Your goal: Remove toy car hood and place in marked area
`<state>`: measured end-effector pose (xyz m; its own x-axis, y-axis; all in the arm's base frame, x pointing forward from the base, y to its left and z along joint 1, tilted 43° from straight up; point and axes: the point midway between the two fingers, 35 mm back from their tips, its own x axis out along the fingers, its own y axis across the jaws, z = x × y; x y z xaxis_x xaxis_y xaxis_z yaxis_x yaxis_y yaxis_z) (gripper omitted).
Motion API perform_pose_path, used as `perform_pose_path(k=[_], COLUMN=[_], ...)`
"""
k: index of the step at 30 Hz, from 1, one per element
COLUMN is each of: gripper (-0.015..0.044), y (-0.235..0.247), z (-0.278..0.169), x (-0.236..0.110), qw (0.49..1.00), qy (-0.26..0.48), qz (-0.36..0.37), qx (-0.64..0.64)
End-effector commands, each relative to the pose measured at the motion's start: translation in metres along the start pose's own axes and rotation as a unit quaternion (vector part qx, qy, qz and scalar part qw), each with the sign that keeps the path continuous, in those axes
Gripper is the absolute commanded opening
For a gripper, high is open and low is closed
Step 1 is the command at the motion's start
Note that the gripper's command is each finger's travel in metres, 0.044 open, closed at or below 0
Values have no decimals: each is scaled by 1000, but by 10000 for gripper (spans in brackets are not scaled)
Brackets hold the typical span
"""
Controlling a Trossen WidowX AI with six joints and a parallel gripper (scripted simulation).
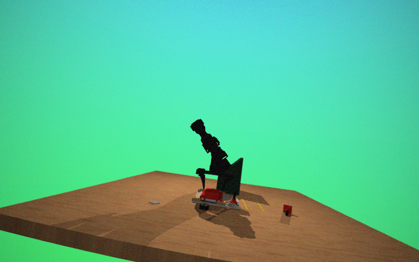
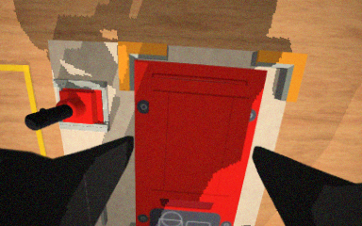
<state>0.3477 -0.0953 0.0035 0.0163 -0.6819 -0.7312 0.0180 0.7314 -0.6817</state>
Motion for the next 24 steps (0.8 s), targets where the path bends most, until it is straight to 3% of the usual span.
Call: perform_pose_path(k=[1, 24], gripper=[440, 440], y=[-1, -1], z=[0, -1], x=[3, 14], qw=[1000, 1000], qy=[1, 1], qz=[-3, -3], qx=[-1, -1])
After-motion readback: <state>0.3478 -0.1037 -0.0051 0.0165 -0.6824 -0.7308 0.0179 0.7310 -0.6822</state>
